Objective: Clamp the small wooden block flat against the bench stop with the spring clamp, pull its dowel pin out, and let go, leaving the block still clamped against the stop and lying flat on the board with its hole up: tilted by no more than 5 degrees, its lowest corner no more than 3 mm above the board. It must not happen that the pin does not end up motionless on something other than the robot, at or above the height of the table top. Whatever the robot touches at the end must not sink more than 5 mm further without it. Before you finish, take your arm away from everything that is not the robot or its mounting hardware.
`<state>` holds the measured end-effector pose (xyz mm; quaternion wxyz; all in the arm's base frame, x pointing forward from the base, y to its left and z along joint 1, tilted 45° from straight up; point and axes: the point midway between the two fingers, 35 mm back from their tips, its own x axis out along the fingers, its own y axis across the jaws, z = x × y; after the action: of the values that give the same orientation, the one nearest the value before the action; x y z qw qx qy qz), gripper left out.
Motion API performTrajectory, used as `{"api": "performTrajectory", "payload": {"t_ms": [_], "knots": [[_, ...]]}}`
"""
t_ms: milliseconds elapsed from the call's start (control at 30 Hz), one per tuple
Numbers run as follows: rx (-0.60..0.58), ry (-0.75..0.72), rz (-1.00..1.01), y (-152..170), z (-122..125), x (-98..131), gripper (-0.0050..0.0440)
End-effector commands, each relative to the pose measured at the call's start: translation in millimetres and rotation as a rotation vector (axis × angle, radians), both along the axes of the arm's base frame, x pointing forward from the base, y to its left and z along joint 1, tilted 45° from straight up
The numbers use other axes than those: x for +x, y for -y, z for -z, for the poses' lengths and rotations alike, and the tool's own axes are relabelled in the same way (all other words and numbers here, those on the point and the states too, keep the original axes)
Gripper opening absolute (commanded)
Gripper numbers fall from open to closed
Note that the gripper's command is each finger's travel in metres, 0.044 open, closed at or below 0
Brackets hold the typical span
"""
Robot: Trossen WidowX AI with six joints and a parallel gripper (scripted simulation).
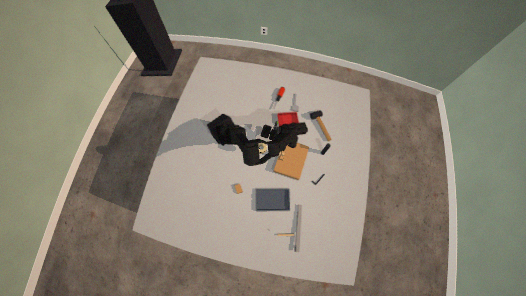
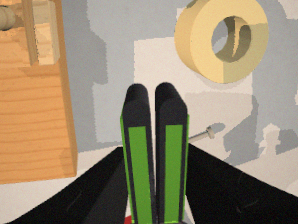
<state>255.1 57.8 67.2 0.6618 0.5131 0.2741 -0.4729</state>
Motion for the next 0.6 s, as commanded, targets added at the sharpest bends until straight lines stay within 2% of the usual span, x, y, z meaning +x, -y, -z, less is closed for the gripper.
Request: {"api": "performTrajectory", "payload": {"t_ms": [0,567], "knots": [[0.009,0.004,0.001,3,-4,1,0.0],[0.02,0.011,0.004,15,-13,5,0.0]]}}
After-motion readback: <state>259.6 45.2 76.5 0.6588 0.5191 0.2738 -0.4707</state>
